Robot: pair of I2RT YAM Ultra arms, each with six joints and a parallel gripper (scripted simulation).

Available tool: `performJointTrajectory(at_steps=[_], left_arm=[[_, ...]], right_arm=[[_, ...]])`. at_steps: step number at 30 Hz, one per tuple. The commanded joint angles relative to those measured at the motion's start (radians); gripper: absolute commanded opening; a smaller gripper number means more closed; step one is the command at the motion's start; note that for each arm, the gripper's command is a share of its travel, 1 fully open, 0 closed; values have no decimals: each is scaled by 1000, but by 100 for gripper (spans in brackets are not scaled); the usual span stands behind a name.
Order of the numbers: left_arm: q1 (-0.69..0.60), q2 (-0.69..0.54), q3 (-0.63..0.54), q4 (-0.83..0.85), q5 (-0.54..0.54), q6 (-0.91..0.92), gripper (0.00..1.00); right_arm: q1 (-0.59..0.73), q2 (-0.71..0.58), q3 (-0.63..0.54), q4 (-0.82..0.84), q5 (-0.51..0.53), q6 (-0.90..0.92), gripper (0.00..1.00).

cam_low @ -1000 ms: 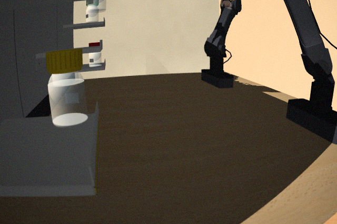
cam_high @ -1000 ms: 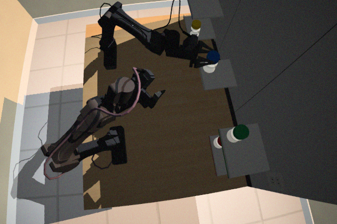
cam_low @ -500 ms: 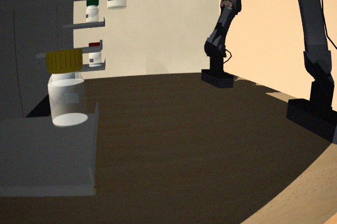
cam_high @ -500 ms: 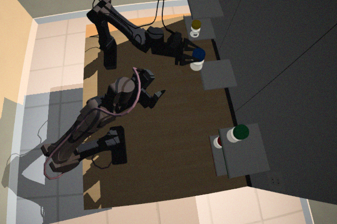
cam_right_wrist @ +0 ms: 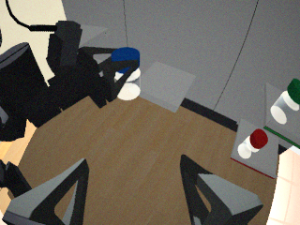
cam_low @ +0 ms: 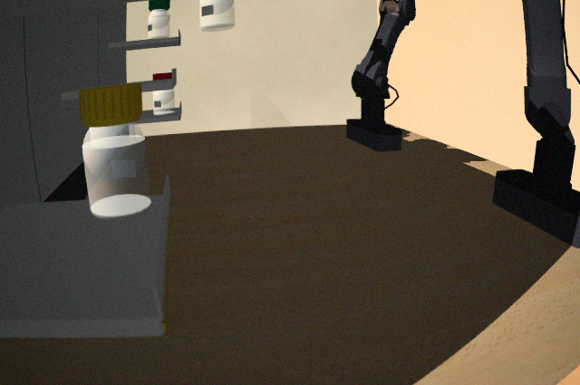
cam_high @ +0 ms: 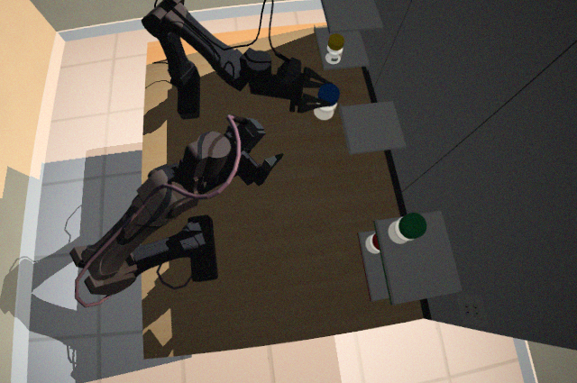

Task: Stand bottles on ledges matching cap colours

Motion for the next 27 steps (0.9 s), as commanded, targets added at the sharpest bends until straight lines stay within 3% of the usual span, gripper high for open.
performJointTrajectory(at_steps=[1,10,17,20,27], left_arm=[[11,-38,4,28,-20,7,50],[9,-38,5,22,-15,7,50],[9,-51,68,-142,-14,7,50],[26,-83,115,-181,72,11,50],[267,-254,7,-223,421,11,50]], right_arm=[[9,-13,26,6,9,4,87],[9,-13,26,6,9,4,87],[9,-13,26,6,9,4,87],[9,-13,26,6,9,4,87],[9,-13,26,6,9,4,87]])
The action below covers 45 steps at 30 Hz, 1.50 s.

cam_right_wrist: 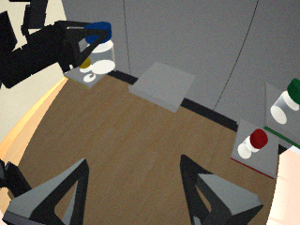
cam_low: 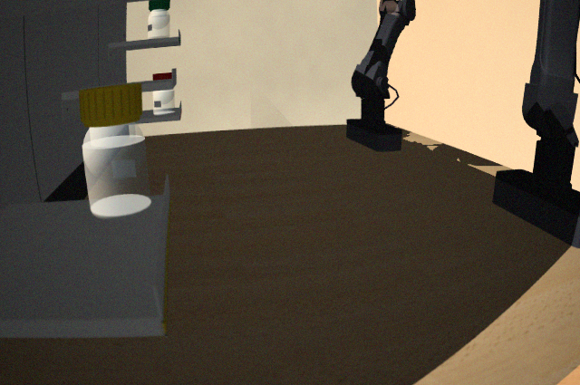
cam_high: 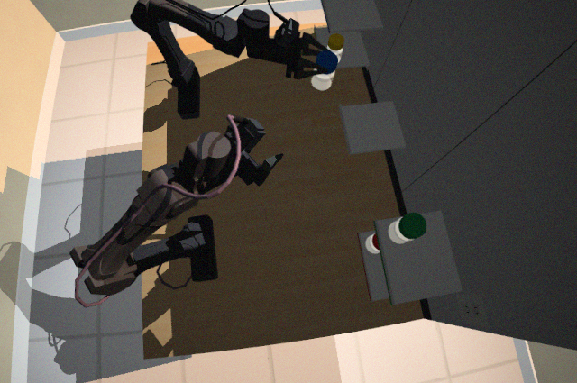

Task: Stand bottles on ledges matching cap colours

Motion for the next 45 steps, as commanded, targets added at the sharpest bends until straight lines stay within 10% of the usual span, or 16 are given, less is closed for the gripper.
performJointTrajectory(at_steps=[1,21,34,45], left_arm=[[123,-94,-34,-3,218,2,50],[1006,57,101,-13,943,24,50],[1053,99,207,-67,948,55,50],[951,-2,74,-1,557,-13,50]], right_arm=[[9,-13,26,6,9,4,87],[9,-13,26,6,9,4,87],[9,-13,26,6,9,4,87],[9,-13,26,6,9,4,87]])
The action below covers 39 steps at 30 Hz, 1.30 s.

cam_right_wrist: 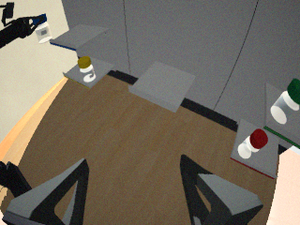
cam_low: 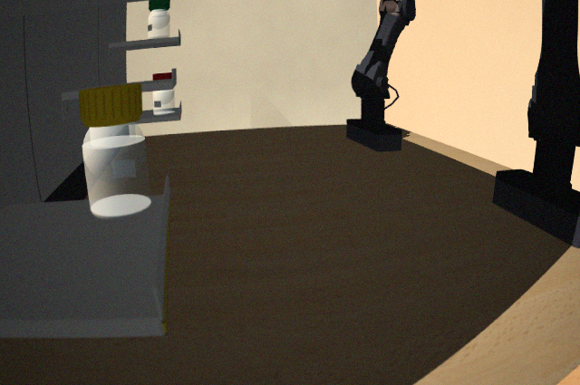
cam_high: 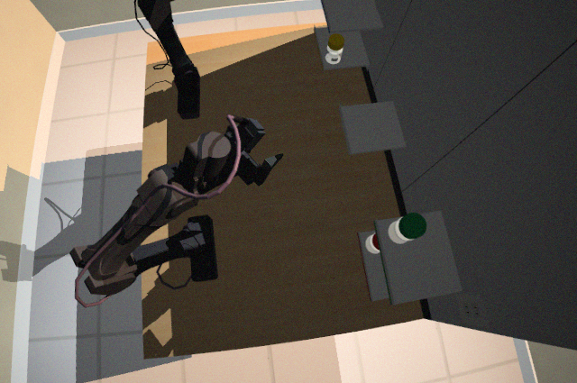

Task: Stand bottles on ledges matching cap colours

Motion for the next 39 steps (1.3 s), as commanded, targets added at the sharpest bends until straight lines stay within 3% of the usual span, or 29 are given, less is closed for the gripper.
performJointTrajectory(at_steps=[1,8,24,31,39], left_arm=[[-54,-70,-35,74,-181,-32,50],[-129,-97,-71,94,-315,-36,50],[-130,-94,-87,106,-309,-27,50],[-120,-109,-14,18,-305,-26,50],[-126,-90,-4,51,-317,-27,50]], right_arm=[[9,-13,26,6,9,4,87],[9,-13,26,6,9,4,87],[9,-13,26,6,9,4,87],[9,-13,26,6,9,4,87],[9,-13,26,6,9,4,87]])
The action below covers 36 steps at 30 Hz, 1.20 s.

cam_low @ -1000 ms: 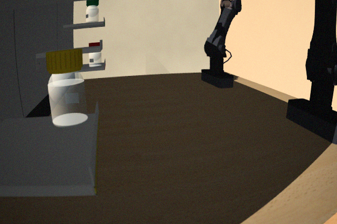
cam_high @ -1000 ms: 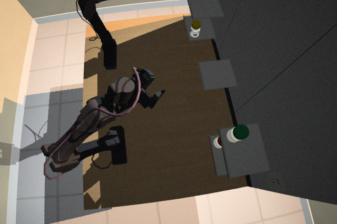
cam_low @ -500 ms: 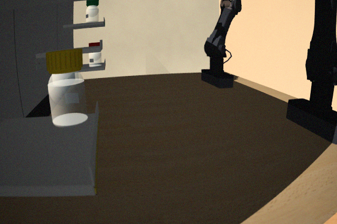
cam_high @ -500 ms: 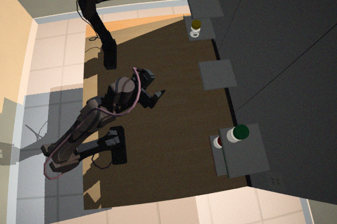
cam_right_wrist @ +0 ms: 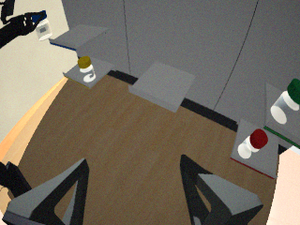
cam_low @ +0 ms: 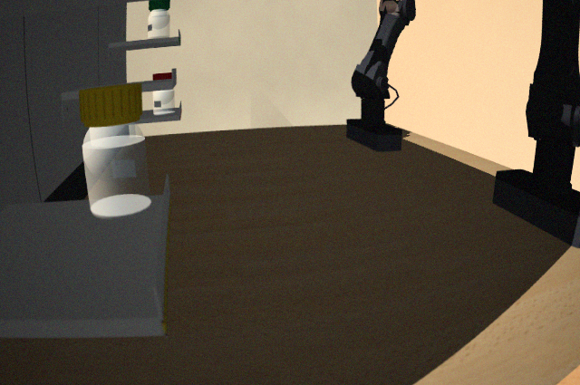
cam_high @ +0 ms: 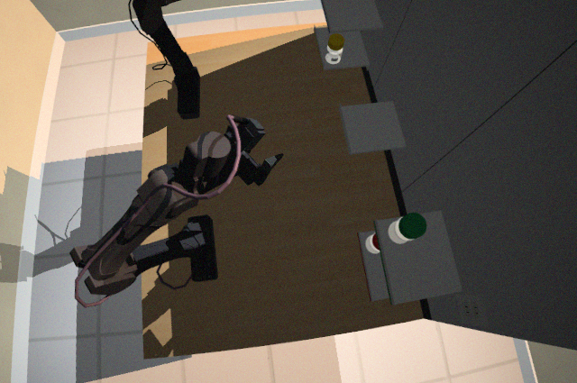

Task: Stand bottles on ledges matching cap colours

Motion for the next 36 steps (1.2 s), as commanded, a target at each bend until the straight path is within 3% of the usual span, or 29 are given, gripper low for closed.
performJointTrajectory(at_steps=[1,7,22,36], left_arm=[[2,1,45,45,-14,-1,50],[-9,30,66,64,-21,-1,50],[-36,229,245,118,-46,7,50],[-39,281,312,115,-44,8,50]], right_arm=[[9,-13,26,6,9,4,87],[9,-13,26,6,9,4,87],[9,-13,26,6,9,4,87],[9,-13,26,6,9,4,87]])
